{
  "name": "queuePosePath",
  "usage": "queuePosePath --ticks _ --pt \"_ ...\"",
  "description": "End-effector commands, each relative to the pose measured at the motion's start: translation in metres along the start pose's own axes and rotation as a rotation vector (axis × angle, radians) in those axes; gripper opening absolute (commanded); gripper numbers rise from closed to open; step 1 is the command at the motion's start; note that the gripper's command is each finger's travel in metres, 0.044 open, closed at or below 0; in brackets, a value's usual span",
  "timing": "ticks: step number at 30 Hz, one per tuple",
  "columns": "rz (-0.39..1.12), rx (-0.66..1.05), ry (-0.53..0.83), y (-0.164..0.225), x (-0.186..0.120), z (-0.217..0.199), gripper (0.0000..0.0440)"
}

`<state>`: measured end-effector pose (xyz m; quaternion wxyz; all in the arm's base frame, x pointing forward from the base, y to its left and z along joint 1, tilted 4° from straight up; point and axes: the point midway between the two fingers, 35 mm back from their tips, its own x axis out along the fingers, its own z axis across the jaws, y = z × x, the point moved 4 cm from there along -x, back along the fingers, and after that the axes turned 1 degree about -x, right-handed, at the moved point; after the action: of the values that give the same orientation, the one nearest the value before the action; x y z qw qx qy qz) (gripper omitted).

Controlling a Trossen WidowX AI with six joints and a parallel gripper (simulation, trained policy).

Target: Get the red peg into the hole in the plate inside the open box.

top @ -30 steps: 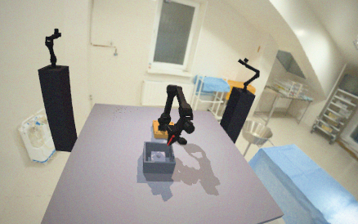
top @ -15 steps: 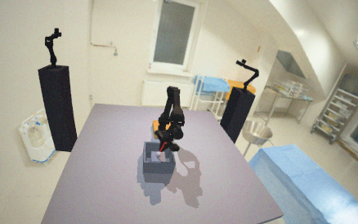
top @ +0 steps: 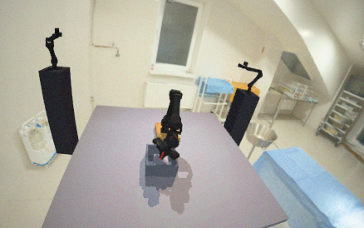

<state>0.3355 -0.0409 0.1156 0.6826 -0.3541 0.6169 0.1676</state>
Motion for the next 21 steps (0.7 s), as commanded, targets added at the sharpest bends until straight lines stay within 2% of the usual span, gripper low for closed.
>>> queuePosePath --ticks 1,2,6,10,12,19,21 --pt "0.033 -0.025 0.001 -0.001 0.011 -0.001 0.0137" --pt "0.04 -0.024 0.0 -0.002 0.013 -0.001 0.0158" --pt "0.043 -0.06 -0.003 -0.01 0.009 -0.002 0.0165" --pt "0.035 -0.067 -0.031 -0.024 0.002 0.005 0.0205" --pt "0.031 -0.068 -0.049 -0.031 -0.002 0.009 0.0244" --pt "0.077 -0.069 -0.069 -0.044 -0.005 0.02 0.0427" --pt "0.089 -0.07 -0.084 -0.048 -0.008 0.025 0.044"
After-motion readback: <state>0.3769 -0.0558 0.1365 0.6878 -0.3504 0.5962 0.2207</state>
